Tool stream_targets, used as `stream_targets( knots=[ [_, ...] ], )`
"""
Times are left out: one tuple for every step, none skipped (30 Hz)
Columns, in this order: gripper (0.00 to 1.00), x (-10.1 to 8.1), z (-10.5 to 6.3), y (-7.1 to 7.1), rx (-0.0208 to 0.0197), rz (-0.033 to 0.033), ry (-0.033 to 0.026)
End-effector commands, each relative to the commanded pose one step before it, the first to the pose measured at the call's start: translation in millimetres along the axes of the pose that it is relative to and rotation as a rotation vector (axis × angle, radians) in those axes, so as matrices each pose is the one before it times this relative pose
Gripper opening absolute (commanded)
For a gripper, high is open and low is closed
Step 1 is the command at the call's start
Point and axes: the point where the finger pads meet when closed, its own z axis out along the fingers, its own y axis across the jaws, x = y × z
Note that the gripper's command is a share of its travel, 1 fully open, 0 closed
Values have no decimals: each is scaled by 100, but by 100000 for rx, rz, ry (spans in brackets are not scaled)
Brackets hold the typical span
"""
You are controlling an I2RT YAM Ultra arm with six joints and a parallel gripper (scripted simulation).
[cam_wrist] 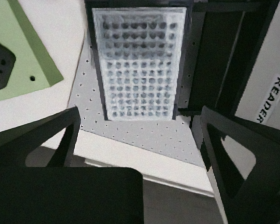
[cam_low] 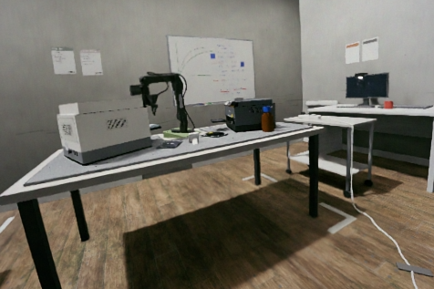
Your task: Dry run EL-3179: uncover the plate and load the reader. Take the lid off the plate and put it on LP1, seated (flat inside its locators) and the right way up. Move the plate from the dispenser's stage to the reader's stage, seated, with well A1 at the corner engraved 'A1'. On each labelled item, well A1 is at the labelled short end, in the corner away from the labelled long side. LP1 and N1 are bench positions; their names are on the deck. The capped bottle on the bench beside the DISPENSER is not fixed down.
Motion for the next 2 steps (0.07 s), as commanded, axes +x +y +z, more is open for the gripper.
stream_targets(
  knots=[
    [100, -67, -655, 2, 1026, -173, -82],
    [100, 0, 0, 0, 0, 0, 0]
  ],
)
